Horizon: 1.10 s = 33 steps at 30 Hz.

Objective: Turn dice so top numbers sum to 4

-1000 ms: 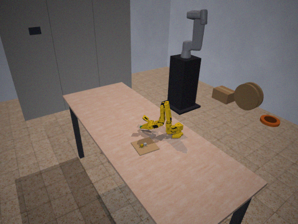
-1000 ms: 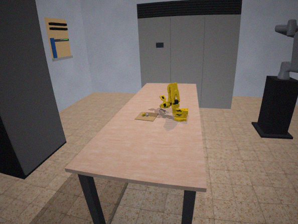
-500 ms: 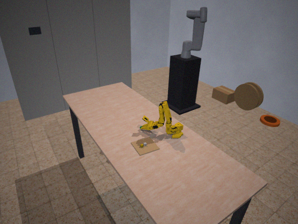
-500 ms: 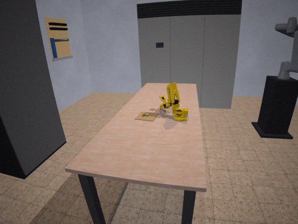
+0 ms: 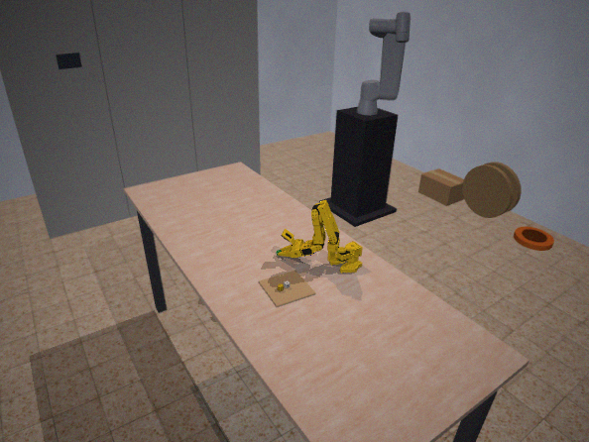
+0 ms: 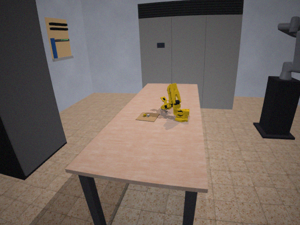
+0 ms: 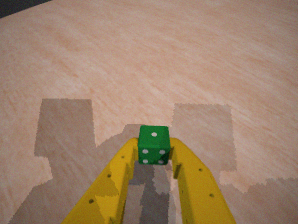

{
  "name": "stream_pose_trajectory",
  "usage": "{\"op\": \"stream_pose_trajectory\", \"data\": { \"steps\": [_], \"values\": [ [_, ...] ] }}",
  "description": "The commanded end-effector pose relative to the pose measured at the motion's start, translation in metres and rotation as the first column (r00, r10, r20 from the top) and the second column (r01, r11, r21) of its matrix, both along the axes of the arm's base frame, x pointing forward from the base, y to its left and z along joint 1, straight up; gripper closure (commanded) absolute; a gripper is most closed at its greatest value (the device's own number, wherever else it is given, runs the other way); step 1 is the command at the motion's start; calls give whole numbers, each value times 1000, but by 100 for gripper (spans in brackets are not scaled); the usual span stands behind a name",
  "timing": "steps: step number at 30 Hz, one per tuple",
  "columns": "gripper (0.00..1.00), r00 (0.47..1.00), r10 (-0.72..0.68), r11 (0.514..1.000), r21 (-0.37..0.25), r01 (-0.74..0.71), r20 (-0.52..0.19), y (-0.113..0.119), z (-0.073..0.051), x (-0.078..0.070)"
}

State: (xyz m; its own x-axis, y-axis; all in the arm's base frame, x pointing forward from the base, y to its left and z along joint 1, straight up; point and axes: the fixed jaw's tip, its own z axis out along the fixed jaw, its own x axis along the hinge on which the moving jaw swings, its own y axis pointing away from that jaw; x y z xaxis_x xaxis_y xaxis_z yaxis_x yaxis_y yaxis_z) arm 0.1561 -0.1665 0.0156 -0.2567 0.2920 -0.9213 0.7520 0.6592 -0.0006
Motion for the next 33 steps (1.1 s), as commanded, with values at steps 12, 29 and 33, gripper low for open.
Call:
{"op": "stream_pose_trajectory", "data": {
  "steps": [12,29,33],
  "values": [
    [92,999,-10,1000,-18,10,31,-4,5,2],
    [83,999,-10,1000,-18,10,31,-4,5,2],
    [78,999,-10,1000,-18,10,31,-4,5,2]
  ]
}}
